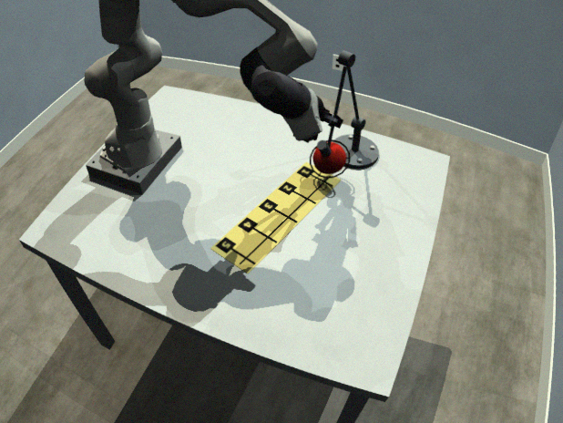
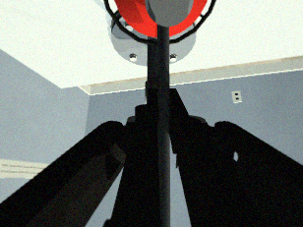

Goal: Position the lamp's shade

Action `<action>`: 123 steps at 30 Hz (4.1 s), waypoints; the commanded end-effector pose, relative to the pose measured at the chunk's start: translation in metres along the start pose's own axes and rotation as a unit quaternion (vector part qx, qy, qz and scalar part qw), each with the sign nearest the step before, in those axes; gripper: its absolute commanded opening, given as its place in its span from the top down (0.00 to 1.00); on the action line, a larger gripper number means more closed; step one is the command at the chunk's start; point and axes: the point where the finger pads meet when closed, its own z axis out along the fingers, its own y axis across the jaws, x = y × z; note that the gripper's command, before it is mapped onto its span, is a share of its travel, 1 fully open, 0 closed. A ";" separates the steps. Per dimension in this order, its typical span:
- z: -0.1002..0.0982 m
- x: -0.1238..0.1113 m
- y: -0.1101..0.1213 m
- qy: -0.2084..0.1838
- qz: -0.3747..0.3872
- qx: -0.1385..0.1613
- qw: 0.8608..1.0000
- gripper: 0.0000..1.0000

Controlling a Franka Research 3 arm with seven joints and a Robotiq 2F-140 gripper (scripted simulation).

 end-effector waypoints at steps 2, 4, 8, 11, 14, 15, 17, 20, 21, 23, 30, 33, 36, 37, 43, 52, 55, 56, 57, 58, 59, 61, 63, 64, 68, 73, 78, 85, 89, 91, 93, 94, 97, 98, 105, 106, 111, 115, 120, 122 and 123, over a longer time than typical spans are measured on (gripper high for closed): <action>-0.003 0.013 -0.005 0.005 0.000 0.008 1.000 0.90; -0.003 0.014 -0.005 0.005 0.000 0.008 1.000 0.90; -0.004 0.015 -0.006 0.005 0.000 0.008 1.000 0.90; -0.004 0.015 -0.006 0.005 0.000 0.008 1.000 0.90; -0.004 0.014 -0.006 0.005 0.000 0.008 1.000 0.90; -0.004 0.014 -0.006 0.005 0.000 0.008 1.000 0.90; -0.004 0.013 -0.006 0.005 0.000 0.008 1.000 0.90; -0.004 0.013 -0.005 0.005 0.000 0.008 1.000 0.90; -0.004 0.012 -0.005 0.005 0.000 0.008 1.000 0.90; -0.004 0.012 -0.005 0.005 0.000 0.008 1.000 0.90; -0.004 0.011 -0.005 0.005 0.000 0.008 1.000 0.90; -0.004 0.011 -0.005 0.005 0.000 0.008 1.000 0.90; -0.004 0.011 -0.005 0.005 0.000 0.008 1.000 0.90; -0.004 0.011 -0.005 0.005 0.000 0.008 1.000 0.90; -0.004 0.011 -0.005 0.005 0.000 0.008 1.000 0.90; -0.004 0.011 -0.005 0.005 0.000 0.008 1.000 0.90; -0.004 0.011 -0.005 0.005 0.000 0.008 1.000 0.90; -0.004 0.011 -0.005 0.005 0.000 0.008 1.000 0.90; -0.004 0.011 -0.005 0.005 0.000 0.008 1.000 0.90; -0.004 0.011 -0.005 0.005 0.000 0.008 1.000 0.90; -0.004 0.011 -0.005 0.005 0.000 0.008 1.000 0.90; -0.004 0.011 -0.005 0.005 0.000 0.008 1.000 0.90; -0.004 0.012 -0.006 0.005 0.000 0.008 1.000 0.90; -0.005 0.012 -0.006 0.005 0.000 0.008 1.000 0.90; -0.005 0.014 -0.007 0.005 0.000 0.008 1.000 0.90; -0.006 0.016 -0.008 0.005 0.000 0.008 1.000 0.90; -0.007 0.017 -0.009 0.005 0.000 0.008 1.000 0.90; -0.004 0.012 -0.006 0.002 -0.001 0.004 1.000 0.00; -0.002 0.009 -0.004 0.001 -0.002 0.001 1.000 0.00; -0.002 0.008 -0.003 0.000 -0.002 0.000 1.000 0.00; -0.001 0.006 -0.002 -0.001 -0.003 -0.001 1.000 0.00; -0.001 0.006 -0.002 -0.001 -0.003 -0.001 1.000 0.00; -0.001 0.007 -0.002 -0.001 -0.002 -0.001 1.000 0.00; -0.001 0.007 -0.002 -0.001 -0.002 -0.001 1.000 0.00; -0.001 0.008 -0.003 0.000 -0.002 0.000 1.000 0.00; -0.001 0.008 -0.003 0.000 -0.002 0.000 1.000 0.00; -0.002 0.009 -0.003 0.001 -0.001 0.001 1.000 0.00; -0.002 0.009 -0.003 0.001 -0.001 0.000 1.000 0.00; -0.001 0.009 -0.003 0.001 -0.001 0.000 1.000 0.00; -0.001 0.009 -0.003 0.001 -0.001 0.000 1.000 0.00; -0.001 0.009 -0.003 0.001 -0.002 0.000 1.000 0.00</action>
